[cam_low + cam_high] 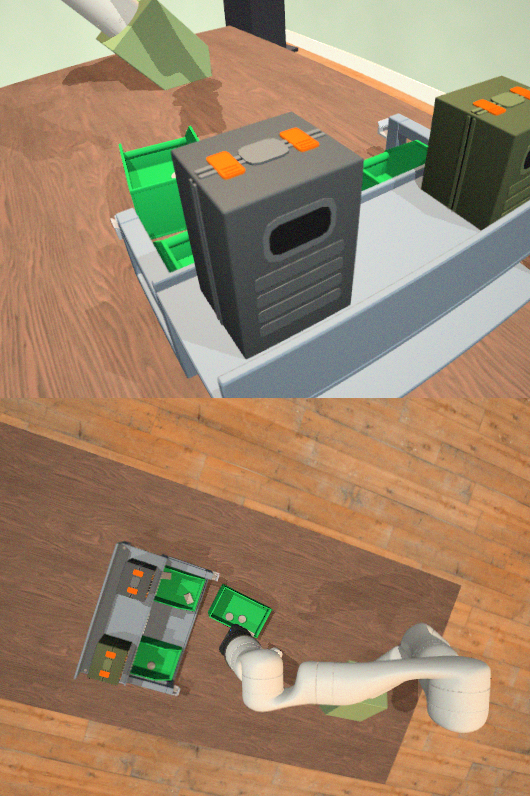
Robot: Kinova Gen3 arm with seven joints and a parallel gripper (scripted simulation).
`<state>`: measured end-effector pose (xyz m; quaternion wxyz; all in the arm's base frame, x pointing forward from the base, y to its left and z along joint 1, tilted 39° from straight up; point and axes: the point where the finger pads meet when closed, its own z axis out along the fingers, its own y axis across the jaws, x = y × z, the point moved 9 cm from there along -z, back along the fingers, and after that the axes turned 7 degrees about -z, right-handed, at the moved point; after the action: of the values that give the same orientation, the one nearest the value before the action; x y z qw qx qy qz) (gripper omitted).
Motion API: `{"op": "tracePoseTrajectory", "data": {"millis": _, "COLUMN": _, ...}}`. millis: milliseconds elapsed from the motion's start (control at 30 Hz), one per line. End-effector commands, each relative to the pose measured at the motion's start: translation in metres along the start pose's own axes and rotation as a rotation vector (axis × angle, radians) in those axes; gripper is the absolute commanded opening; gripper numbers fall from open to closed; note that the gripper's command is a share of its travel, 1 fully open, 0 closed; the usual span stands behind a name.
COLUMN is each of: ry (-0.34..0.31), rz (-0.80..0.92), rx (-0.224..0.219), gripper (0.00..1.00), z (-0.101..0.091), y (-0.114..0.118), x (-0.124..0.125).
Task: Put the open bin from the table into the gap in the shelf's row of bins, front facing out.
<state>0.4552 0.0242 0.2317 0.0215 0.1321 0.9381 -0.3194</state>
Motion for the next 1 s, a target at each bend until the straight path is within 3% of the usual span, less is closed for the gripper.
{"op": "tracePoseTrajectory", "data": {"millis": 0, "ry": 0.002, "rz": -0.009, "rx": 0.006, "gripper": 1.0, "z": 0.0, "y": 0.003, "x": 0.002}}
{"op": "tracePoseTrajectory", "data": {"millis": 967, "ry": 0.041, "rz": -0.059, "rx": 0.038, "gripper": 1.0, "z": -0.001, "y": 0.018, "x": 0.017}}
